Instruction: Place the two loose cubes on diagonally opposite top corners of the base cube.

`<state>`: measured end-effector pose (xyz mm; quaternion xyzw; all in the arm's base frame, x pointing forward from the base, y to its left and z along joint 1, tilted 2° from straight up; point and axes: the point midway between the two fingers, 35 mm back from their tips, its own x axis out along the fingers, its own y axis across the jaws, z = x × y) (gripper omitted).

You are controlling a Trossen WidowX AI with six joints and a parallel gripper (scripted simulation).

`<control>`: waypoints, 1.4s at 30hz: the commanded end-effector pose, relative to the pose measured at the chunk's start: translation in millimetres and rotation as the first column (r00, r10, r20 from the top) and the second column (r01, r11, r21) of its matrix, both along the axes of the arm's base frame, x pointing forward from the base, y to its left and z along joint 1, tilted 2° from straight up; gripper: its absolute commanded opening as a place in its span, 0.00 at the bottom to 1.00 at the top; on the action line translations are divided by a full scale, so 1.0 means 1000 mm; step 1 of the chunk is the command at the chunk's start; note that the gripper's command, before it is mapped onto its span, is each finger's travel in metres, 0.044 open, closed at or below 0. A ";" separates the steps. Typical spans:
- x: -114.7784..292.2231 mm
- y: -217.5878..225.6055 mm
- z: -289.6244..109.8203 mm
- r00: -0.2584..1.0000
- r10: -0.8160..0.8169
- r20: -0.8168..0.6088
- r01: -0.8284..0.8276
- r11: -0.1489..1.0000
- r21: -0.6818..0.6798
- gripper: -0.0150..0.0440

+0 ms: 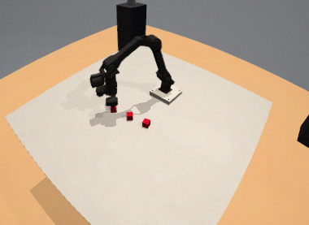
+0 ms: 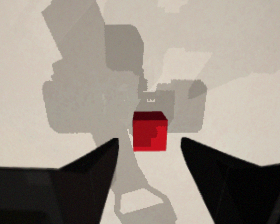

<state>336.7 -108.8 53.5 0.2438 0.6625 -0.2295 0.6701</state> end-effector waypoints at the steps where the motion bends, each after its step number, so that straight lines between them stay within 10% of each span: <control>1: -0.001 0.000 -0.009 1.000 0.005 -0.010 -0.005 1.000 -0.001 0.70; 16: -0.001 0.000 -0.031 1.000 0.005 -0.010 -0.005 1.000 -0.001 0.70; 22: -0.001 0.000 -0.031 1.000 0.005 -0.010 -0.005 1.000 -0.001 0.44; 42: 0.004 -0.002 0.017 1.000 0.005 -0.010 -0.005 1.000 -0.001 0.43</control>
